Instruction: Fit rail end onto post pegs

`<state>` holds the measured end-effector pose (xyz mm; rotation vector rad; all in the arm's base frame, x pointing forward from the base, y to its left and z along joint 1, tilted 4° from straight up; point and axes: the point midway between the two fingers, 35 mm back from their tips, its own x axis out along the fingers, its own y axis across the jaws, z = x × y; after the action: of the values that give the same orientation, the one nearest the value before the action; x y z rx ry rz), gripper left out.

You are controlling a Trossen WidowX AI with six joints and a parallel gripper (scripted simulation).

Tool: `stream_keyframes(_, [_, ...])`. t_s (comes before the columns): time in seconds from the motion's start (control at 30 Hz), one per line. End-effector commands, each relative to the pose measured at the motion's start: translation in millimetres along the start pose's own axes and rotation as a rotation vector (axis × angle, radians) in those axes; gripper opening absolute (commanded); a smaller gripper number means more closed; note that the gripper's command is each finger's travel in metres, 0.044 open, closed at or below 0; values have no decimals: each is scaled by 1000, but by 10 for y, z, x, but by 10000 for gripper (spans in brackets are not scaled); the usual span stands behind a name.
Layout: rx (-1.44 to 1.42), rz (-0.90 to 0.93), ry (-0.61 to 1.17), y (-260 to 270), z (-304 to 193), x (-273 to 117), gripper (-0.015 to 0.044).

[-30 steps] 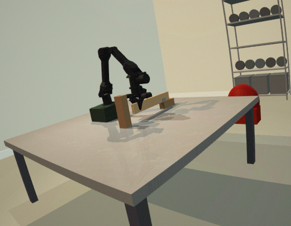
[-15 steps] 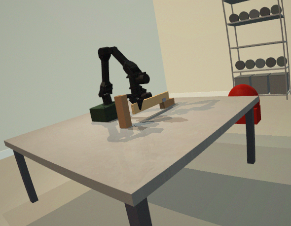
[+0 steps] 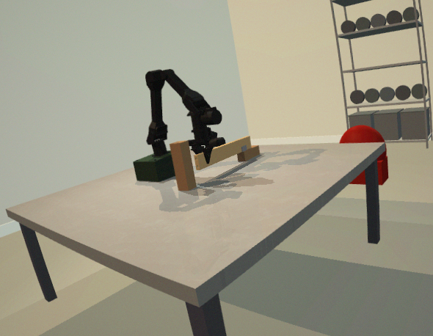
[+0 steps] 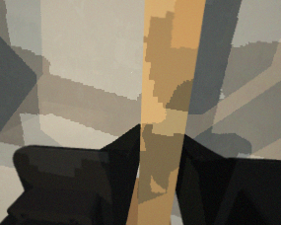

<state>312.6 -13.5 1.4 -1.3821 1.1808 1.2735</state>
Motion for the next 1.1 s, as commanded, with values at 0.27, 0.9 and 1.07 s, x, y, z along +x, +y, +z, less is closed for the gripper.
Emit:
stream_keyframes(0.27, [-4,-4,0,-17,-42,-24,0])
stream_keyframes(0.9, [-4,-4,1,-23,-99,-5,0])
stream_keyframes(1.07, [-4,-4,1,-24,-114,0,0])
